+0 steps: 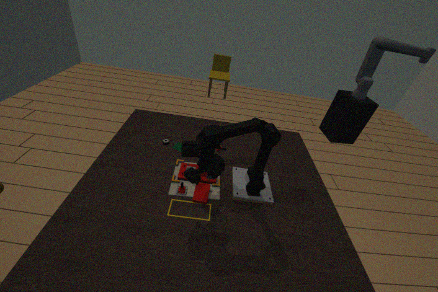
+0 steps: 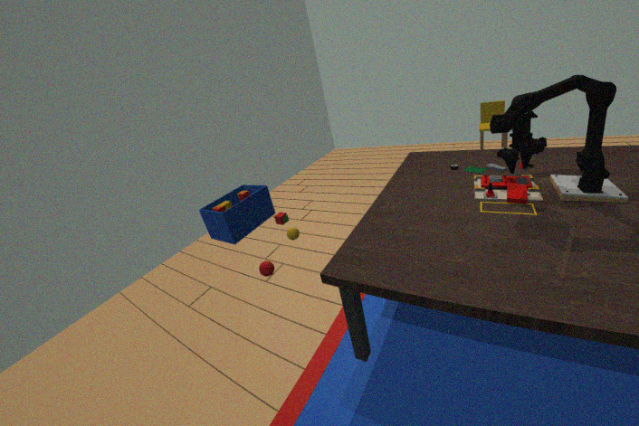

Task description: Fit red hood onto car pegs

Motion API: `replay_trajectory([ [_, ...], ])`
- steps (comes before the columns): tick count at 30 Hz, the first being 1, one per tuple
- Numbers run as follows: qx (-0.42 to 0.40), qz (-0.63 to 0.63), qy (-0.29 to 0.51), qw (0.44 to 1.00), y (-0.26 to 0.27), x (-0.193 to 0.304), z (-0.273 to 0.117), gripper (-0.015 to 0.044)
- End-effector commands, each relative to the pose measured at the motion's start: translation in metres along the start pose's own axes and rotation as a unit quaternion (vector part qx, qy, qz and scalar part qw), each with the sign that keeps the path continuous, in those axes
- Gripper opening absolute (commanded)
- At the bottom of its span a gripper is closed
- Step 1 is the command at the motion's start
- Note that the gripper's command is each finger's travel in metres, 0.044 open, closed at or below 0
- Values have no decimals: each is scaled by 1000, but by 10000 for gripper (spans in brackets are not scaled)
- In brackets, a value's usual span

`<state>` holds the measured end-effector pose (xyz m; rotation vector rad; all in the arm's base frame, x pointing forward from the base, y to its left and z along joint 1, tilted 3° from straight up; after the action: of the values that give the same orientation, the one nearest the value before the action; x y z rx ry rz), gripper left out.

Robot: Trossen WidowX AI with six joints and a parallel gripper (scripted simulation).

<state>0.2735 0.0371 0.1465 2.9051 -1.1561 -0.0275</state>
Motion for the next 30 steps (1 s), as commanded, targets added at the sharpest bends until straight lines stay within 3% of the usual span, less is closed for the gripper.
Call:
replay_trajectory([
  [1, -4, 150, 2, 989, 4, 3, 13, 440],
  [10, -4, 438, 4, 899, 11, 7, 35, 440],
  [30, -4, 443, 4, 896, 11, 7, 43, 440],
])
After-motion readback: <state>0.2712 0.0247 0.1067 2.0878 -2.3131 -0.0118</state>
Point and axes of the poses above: the point midway between the two fingers, 35 mm back from their tips, its own z axis out along the fingers, its own y axis across the jaws, x = y × z, the point moved 2 cm from there along -z, back along the fingers, and after that the axes turned 3 degrees about -z, right-handed, at the moved point
